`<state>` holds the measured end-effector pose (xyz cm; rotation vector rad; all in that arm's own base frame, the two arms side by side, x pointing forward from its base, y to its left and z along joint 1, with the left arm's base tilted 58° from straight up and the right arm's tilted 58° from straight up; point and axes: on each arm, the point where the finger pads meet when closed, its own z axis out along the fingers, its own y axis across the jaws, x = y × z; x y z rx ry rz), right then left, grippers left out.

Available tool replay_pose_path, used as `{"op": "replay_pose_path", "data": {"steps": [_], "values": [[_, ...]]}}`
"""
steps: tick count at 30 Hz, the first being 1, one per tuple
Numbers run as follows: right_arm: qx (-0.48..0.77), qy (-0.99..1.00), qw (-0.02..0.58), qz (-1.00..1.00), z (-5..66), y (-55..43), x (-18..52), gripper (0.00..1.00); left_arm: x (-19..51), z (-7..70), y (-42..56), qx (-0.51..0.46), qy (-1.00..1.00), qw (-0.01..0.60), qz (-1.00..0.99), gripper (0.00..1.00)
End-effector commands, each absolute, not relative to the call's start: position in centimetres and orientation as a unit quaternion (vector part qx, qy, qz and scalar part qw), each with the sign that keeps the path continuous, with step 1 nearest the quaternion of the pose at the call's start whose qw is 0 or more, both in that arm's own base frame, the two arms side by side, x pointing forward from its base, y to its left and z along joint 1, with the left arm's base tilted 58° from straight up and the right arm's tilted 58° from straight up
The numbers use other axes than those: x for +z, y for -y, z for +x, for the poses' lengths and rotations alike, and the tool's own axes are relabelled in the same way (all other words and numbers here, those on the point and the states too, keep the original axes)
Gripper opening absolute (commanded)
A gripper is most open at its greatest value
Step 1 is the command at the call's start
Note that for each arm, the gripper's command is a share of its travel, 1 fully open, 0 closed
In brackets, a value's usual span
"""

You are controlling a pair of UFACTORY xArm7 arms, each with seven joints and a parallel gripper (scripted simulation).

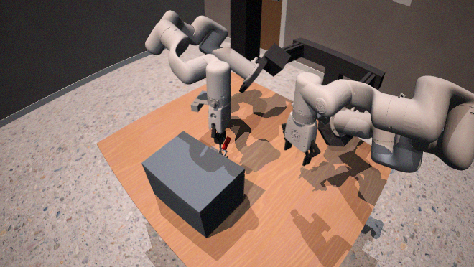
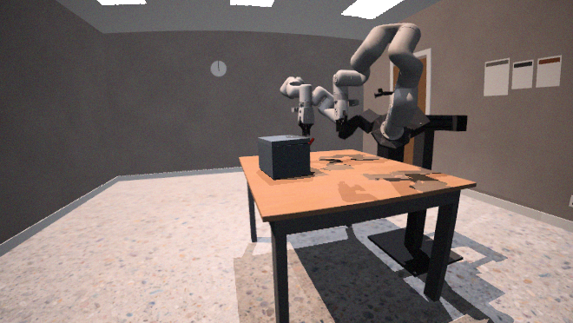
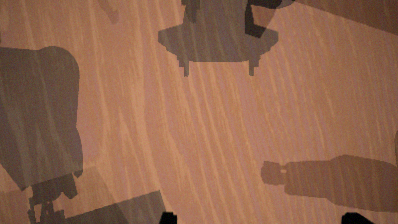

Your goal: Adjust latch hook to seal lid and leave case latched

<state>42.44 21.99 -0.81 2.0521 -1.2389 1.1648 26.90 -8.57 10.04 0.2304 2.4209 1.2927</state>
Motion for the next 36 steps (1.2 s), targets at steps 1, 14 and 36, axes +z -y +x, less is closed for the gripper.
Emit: {"op": "replay_pose_path", "data": {"steps": [1,14,36], "values": [[0.402,0.397,0.268,0.781,42.39,-22.27,-0.76,0.24,10.08,26.93,8.73,0.459,-0.863,0.194,0.083,1.00],[0.316,0.174,0.365,0.858,42.39,-22.28,-0.75,0.24,10.08,26.93,8.73,0.459,-0.863,0.194,0.083,1.00],[0.155,-0.162,0.458,0.861,42.38,-22.29,-0.74,0.24,10.08,26.93,8.73,0.459,-0.863,0.194,0.083,1.00]]}}
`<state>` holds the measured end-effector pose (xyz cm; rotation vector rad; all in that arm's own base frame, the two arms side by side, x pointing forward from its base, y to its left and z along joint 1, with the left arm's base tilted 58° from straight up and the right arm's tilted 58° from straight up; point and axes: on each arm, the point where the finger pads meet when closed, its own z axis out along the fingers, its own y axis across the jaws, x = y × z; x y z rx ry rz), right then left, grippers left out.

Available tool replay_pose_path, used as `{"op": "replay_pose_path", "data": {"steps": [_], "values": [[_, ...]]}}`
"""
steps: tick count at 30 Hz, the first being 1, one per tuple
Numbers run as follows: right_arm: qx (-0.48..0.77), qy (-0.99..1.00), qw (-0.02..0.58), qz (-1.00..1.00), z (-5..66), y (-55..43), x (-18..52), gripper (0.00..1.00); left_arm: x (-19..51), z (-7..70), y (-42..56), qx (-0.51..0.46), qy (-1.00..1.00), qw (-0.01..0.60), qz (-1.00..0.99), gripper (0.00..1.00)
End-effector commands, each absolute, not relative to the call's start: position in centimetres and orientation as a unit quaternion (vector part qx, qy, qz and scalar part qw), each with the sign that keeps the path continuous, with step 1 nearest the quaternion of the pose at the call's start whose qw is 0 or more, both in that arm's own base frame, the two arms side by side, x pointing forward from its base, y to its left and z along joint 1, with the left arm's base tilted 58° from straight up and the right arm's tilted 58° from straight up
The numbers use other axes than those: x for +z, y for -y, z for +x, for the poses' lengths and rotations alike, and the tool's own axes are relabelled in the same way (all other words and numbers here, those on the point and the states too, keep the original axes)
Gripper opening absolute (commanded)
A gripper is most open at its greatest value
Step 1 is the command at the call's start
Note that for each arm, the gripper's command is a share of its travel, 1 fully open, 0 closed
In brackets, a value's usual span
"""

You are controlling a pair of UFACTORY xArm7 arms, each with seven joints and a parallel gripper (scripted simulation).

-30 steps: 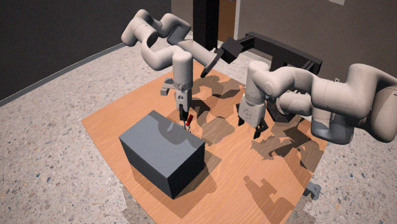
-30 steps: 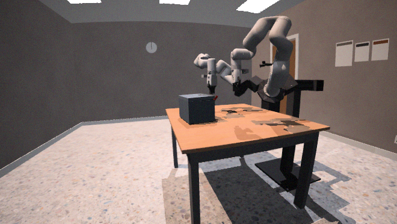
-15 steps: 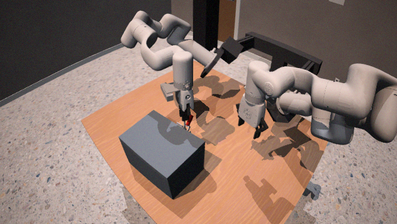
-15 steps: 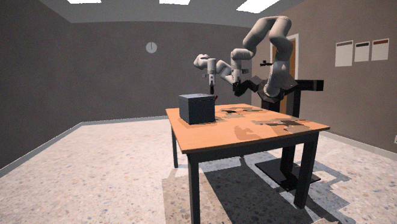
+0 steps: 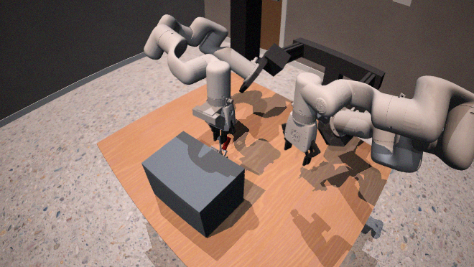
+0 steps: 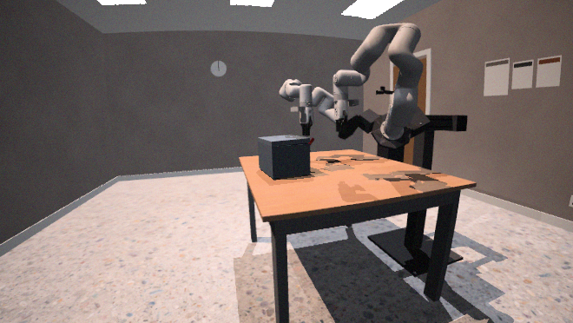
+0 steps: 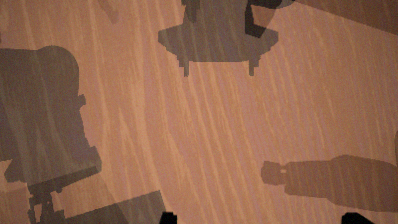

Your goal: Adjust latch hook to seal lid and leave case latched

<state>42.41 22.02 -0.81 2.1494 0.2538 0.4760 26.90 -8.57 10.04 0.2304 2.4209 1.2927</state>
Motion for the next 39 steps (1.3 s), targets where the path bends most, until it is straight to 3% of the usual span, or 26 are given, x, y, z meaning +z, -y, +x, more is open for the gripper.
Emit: {"op": "replay_pose_path", "data": {"steps": [1,19,39], "values": [[0.145,-0.180,0.461,0.857,42.38,-22.29,-0.74,0.24,10.08,26.93,8.73,0.459,-0.863,0.194,0.083,1.00],[-0.015,-0.452,0.483,0.750,42.37,-22.30,-0.74,0.24,10.08,26.93,8.73,0.459,-0.863,0.194,0.083,1.00],[-0.177,-0.680,0.449,0.552,42.37,-22.31,-0.73,0.24,10.08,26.93,8.73,0.459,-0.863,0.194,0.083,1.00]]}}
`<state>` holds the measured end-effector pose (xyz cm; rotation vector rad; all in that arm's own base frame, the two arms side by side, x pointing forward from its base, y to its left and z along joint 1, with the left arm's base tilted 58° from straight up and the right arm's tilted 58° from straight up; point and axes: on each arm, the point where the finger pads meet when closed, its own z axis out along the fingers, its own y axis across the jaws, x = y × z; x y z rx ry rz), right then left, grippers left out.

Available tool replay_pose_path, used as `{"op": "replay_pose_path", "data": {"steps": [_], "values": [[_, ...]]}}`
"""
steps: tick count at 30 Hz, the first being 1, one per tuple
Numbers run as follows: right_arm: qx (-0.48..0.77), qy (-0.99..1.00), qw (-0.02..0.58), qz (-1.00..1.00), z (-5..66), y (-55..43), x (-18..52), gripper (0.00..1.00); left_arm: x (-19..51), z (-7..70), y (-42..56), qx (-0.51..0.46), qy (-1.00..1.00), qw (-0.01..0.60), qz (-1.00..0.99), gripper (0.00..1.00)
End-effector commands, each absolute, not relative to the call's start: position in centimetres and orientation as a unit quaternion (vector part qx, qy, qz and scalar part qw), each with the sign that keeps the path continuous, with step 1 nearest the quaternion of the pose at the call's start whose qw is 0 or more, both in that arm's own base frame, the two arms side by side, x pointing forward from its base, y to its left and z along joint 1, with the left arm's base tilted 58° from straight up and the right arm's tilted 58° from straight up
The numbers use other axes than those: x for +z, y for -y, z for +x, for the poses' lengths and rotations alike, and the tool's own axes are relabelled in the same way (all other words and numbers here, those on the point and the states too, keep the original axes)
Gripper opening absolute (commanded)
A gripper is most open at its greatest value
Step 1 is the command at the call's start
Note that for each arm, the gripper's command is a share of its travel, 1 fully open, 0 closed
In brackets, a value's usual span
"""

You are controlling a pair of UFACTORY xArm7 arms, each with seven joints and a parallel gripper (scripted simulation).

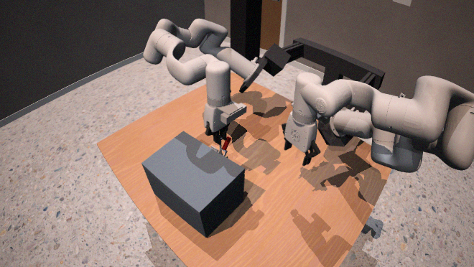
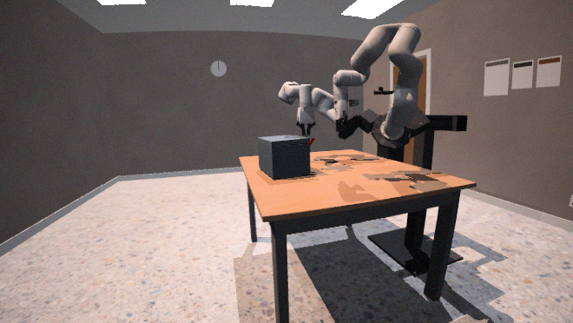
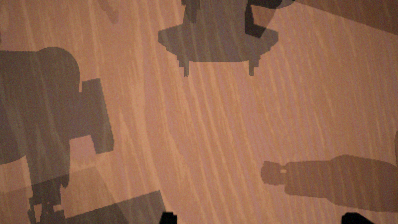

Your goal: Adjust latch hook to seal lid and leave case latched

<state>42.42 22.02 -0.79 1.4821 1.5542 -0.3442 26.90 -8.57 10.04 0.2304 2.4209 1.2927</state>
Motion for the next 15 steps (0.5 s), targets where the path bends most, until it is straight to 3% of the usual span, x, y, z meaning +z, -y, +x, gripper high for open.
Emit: {"op": "replay_pose_path", "data": {"steps": [1,15], "values": [[-0.185,-0.689,0.446,0.540,42.37,-22.31,-0.73,0.24,10.08,26.93,8.73,0.459,-0.863,0.194,0.083,1.00],[-0.270,-0.782,0.401,0.394,42.36,-22.31,-0.73,0.24,10.08,26.93,8.73,0.459,-0.863,0.194,0.083,1.00]]}}
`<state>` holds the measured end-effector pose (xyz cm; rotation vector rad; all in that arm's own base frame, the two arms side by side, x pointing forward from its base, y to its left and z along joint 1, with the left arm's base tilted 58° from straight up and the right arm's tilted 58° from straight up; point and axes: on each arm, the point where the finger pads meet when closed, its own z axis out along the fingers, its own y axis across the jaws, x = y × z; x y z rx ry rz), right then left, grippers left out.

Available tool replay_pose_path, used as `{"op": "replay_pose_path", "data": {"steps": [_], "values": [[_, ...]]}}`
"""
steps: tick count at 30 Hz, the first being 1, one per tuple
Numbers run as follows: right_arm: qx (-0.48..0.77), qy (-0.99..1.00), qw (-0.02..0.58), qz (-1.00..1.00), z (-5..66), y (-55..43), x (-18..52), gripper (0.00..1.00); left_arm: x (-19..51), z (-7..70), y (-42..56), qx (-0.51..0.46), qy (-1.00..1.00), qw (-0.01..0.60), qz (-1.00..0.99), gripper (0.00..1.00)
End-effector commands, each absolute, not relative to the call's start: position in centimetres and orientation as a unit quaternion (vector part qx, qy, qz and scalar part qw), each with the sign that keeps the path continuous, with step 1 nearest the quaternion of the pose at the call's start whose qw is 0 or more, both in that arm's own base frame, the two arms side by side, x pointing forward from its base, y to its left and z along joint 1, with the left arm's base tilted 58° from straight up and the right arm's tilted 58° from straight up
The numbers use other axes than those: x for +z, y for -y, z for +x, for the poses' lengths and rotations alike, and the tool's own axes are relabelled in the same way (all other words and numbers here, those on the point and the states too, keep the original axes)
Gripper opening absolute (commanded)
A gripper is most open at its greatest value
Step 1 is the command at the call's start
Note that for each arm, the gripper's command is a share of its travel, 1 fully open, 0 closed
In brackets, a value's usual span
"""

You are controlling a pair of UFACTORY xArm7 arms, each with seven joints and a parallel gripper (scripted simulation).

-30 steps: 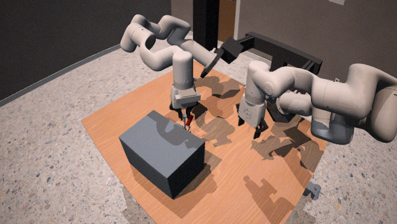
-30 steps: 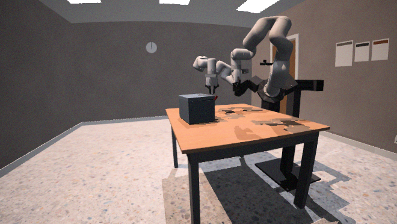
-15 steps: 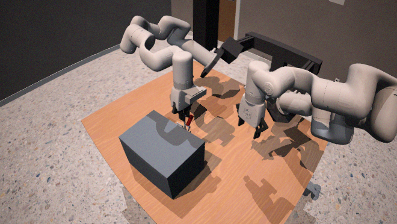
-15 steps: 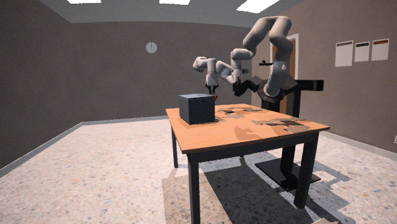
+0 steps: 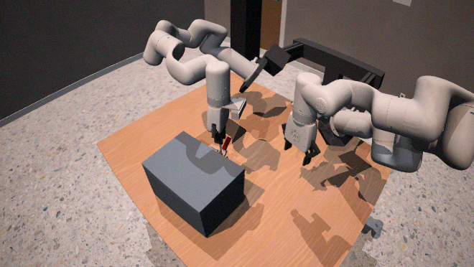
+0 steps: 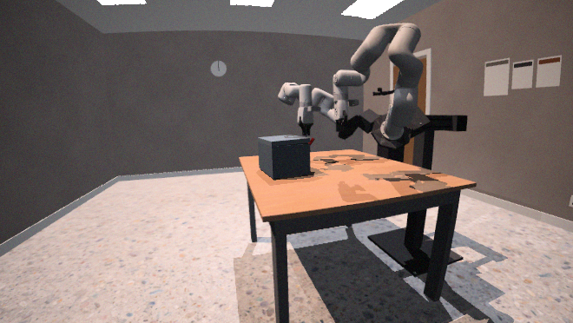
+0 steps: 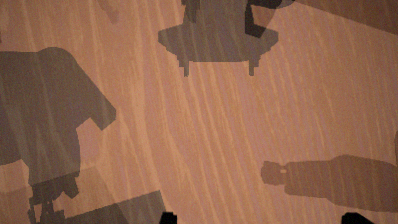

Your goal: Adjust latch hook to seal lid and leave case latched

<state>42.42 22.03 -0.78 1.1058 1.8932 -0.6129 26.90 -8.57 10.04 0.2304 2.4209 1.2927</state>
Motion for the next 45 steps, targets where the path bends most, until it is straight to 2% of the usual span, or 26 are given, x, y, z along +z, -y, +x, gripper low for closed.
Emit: {"op": "replay_pose_path", "data": {"steps": [1,45], "values": [[-0.276,-0.788,0.397,0.382,42.36,-22.31,-0.73,0.24,10.08,26.93,8.73,0.459,-0.863,0.194,0.083,1.00],[-0.414,-0.875,0.249,0.026,42.36,-22.33,-0.72,0.24,10.08,26.93,8.73,0.459,-0.863,0.194,0.083,1.00]]}}
